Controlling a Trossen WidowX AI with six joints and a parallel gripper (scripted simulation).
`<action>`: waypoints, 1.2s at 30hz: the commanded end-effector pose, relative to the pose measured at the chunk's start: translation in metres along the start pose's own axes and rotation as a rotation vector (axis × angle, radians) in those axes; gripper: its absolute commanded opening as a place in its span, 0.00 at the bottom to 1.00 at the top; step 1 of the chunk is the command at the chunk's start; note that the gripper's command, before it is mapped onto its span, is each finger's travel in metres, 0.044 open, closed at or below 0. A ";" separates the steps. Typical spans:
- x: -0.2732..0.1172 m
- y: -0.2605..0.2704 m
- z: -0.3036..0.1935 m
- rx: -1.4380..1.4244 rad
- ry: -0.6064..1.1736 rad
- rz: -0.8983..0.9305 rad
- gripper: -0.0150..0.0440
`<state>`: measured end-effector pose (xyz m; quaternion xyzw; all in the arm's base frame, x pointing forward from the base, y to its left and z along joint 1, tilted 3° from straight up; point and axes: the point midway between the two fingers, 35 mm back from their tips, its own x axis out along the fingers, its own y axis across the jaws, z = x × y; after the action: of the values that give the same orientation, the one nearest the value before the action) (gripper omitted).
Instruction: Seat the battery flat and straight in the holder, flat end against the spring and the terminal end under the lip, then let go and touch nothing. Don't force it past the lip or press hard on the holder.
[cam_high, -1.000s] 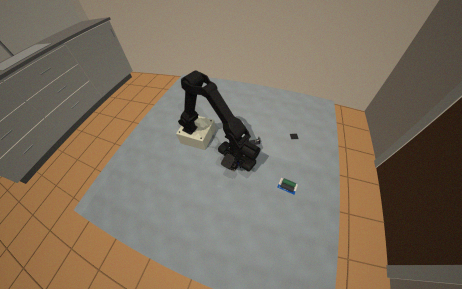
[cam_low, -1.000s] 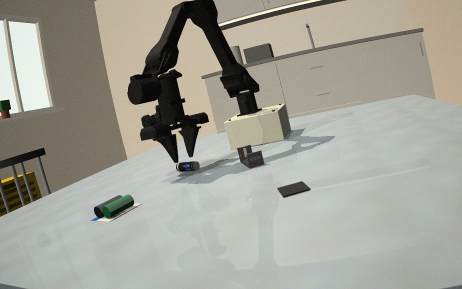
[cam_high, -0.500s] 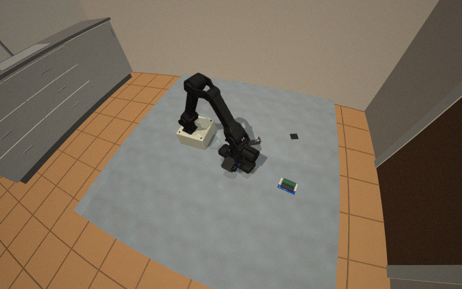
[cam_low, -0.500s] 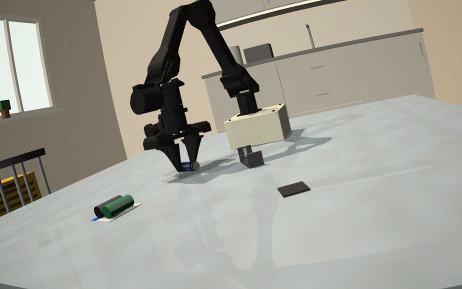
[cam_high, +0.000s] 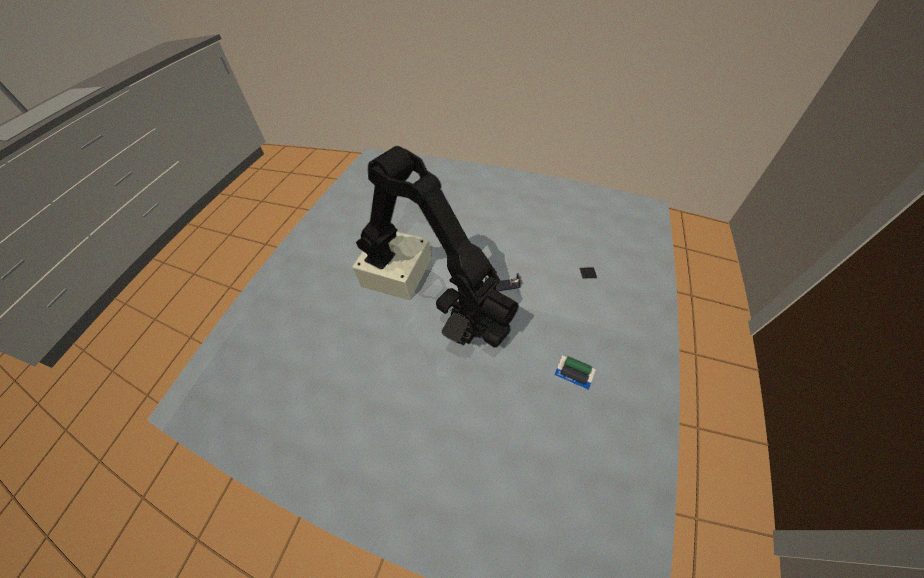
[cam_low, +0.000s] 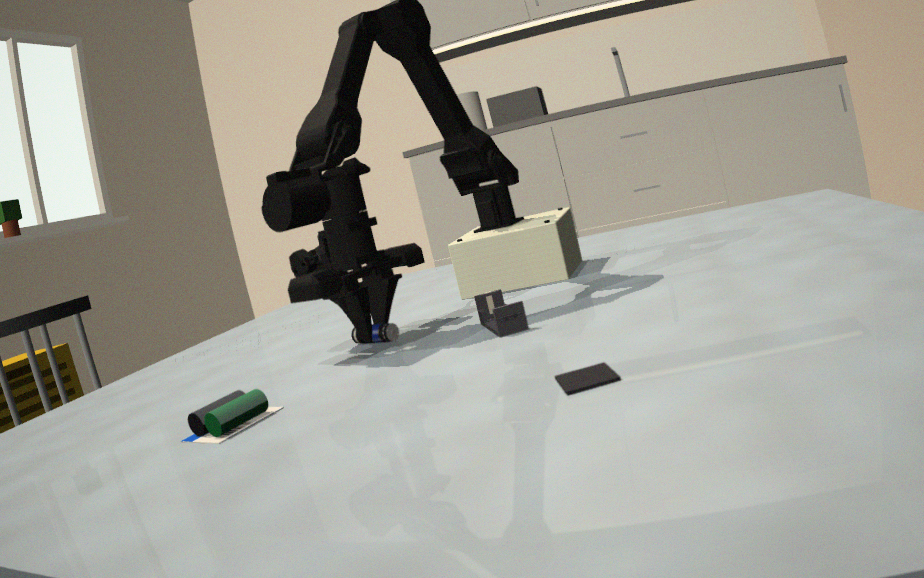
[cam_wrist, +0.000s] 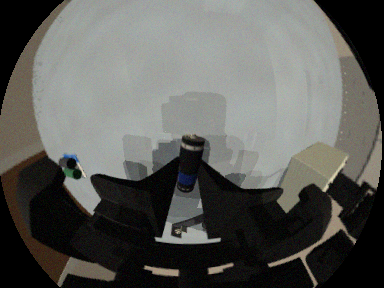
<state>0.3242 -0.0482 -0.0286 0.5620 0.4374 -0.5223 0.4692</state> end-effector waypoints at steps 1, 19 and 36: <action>-0.006 0.000 -0.001 0.005 0.005 -0.001 0.38; -0.058 0.001 -0.058 0.239 0.008 -0.005 0.38; -0.078 -0.028 -0.171 0.716 0.020 -0.024 0.38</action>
<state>0.3237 0.1061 0.0451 0.6796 0.2629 -0.6338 0.2592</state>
